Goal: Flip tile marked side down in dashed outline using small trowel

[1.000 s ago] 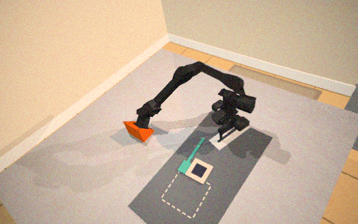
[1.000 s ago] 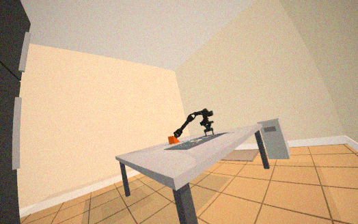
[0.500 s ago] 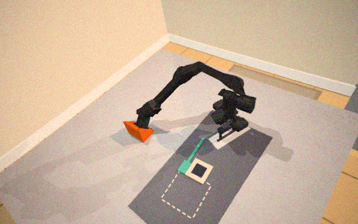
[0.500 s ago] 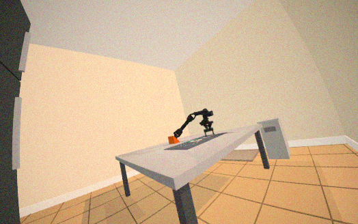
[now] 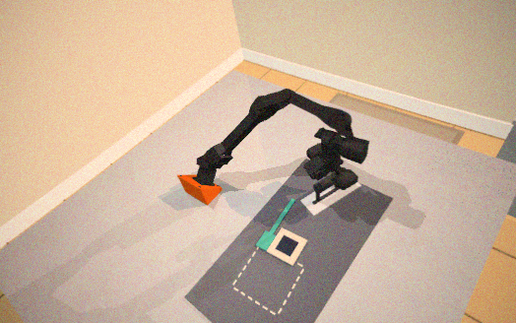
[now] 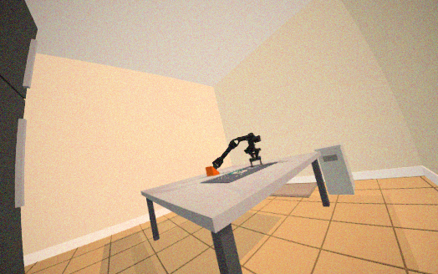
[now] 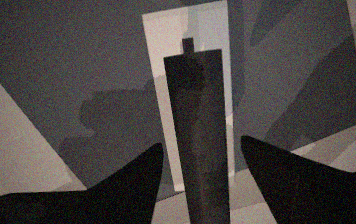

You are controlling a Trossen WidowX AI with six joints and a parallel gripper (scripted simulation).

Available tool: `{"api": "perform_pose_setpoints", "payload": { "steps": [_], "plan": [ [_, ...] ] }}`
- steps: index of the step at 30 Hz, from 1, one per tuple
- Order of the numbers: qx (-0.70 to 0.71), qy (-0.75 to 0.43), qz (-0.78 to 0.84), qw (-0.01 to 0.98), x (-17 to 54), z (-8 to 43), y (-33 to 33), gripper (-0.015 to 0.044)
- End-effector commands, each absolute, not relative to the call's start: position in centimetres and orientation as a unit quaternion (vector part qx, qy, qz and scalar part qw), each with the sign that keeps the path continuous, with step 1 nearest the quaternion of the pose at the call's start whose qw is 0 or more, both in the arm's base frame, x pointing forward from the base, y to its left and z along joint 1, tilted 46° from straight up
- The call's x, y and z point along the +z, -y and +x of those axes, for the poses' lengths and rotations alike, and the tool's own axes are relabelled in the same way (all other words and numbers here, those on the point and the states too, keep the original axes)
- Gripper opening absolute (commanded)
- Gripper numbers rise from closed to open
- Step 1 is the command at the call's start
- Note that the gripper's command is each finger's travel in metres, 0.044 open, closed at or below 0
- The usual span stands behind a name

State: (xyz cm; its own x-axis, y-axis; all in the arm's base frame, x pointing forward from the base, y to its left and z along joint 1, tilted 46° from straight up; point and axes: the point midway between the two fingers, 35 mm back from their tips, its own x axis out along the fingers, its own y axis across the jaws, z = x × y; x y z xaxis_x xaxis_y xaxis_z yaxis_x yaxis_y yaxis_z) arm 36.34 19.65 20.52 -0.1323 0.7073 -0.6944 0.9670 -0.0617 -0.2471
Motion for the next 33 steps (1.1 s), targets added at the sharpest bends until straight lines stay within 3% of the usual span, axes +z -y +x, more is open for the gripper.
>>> {"api": "perform_pose_setpoints", "payload": {
  "steps": [1, 9, 10, 13, 33],
  "plan": [
    [-0.366, -0.655, 0.638, 0.171, 21.1, 36.4, -19.0, 0.0270],
    [-0.383, -0.634, 0.656, 0.146, 23.2, 36.6, -16.7, 0.0270],
    [-0.378, -0.630, 0.662, 0.151, 23.3, 36.8, -16.2, 0.0296],
    [-0.376, -0.626, 0.666, 0.151, 23.7, 36.8, -15.7, 0.0300],
    [-0.226, -0.663, 0.615, 0.362, 23.0, 36.1, -16.1, 0.0300]
  ]
}}
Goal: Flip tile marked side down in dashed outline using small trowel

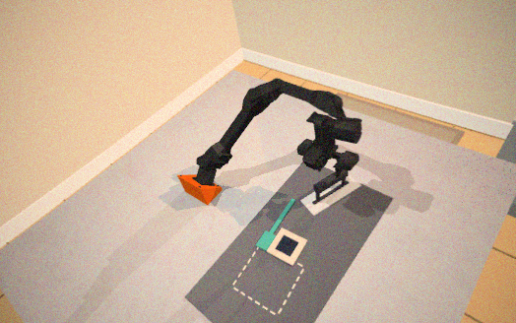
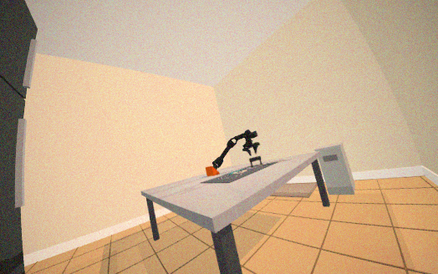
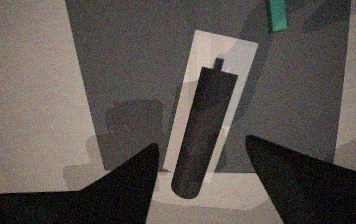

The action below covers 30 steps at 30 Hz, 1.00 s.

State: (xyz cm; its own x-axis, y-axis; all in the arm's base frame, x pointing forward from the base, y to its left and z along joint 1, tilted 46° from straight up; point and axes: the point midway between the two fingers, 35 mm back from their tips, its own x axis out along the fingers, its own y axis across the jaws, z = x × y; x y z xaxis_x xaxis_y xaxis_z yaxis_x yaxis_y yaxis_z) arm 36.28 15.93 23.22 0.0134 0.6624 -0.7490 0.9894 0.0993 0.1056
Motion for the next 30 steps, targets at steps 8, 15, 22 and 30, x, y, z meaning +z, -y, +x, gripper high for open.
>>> {"api": "perform_pose_setpoints", "payload": {
  "steps": [8, 15, 22, 30],
  "plan": [
    [-0.152, -0.663, 0.571, 0.459, 22.7, 35.9, -16.4, 0.0300],
    [-0.083, -0.658, 0.518, 0.541, 22.6, 35.6, -16.7, 0.0300],
    [-0.014, -0.643, 0.455, 0.616, 22.4, 35.2, -16.9, 0.0300],
    [0.060, -0.615, 0.372, 0.692, 22.1, 34.8, -17.0, 0.0300]
  ]
}}
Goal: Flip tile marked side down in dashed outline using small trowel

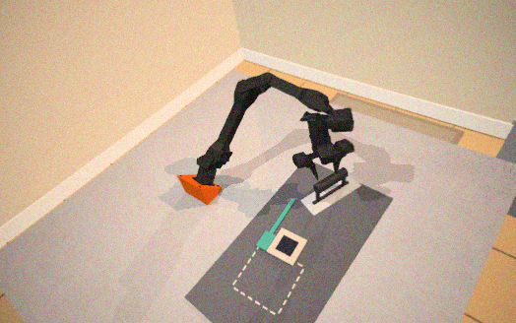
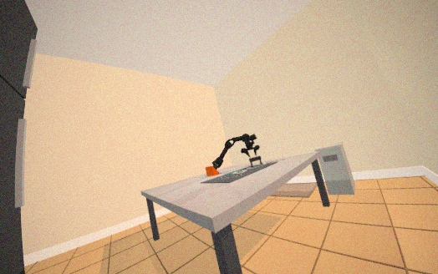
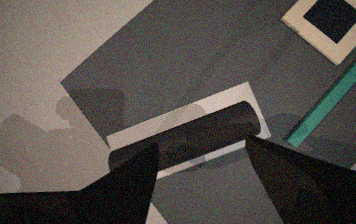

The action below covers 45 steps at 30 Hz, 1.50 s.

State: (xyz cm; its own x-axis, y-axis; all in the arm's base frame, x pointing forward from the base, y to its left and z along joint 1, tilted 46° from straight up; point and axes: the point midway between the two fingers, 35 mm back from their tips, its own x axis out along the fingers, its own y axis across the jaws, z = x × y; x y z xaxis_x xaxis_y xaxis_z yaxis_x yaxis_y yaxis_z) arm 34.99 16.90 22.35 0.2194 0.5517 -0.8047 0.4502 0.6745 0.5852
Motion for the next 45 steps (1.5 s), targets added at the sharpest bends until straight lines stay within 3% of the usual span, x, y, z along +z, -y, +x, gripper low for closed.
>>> {"api": "perform_pose_setpoints", "payload": {
  "steps": [1, 26, 45],
  "plan": [
    [0.069, -0.611, 0.362, 0.700, 22.1, 34.7, -17.0, 0.0300],
    [0.237, -0.486, 0.085, 0.837, 21.5, 33.7, -17.4, 0.0300],
    [0.320, -0.333, -0.176, 0.869, 21.1, 32.5, -17.7, 0.0300]
  ]
}}
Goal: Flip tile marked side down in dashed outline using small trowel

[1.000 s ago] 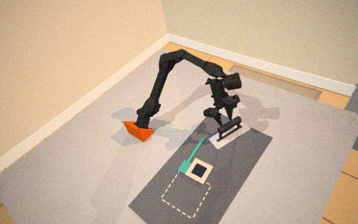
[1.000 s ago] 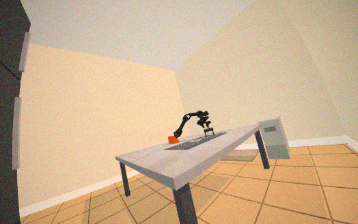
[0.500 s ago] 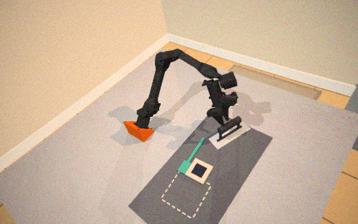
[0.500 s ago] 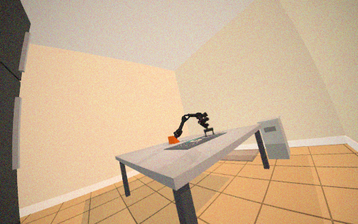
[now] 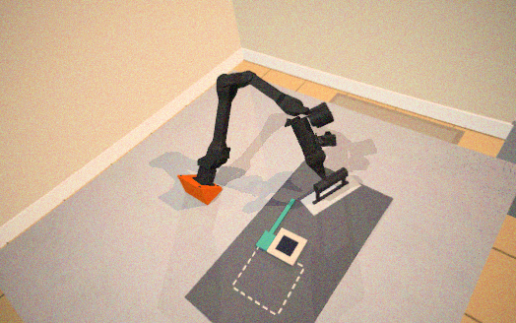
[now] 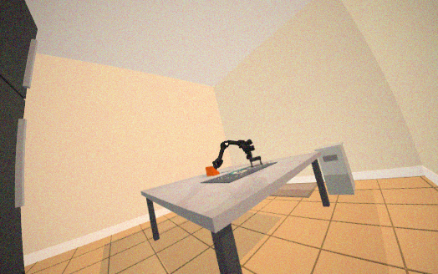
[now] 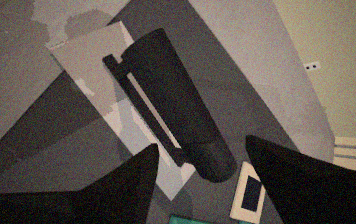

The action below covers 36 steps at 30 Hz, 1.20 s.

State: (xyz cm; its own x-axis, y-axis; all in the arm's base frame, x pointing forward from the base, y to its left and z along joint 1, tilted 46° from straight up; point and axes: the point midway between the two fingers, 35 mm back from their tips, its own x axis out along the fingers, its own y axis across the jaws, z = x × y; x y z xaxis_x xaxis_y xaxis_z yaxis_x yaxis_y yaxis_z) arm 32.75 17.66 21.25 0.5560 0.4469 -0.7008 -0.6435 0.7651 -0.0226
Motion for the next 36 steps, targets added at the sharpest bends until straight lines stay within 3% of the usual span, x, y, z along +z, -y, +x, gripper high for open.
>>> {"api": "perform_pose_setpoints", "payload": {
  "steps": [1, 11, 36],
  "plan": [
    [0.323, -0.324, -0.189, 0.869, 21.0, 32.4, -17.7, 0.0300],
    [0.338, -0.244, -0.313, 0.853, 20.9, 31.7, -17.7, 0.0300],
    [0.338, -0.243, -0.315, 0.853, 19.0, 33.9, -19.1, 0.0300]
  ]
}}
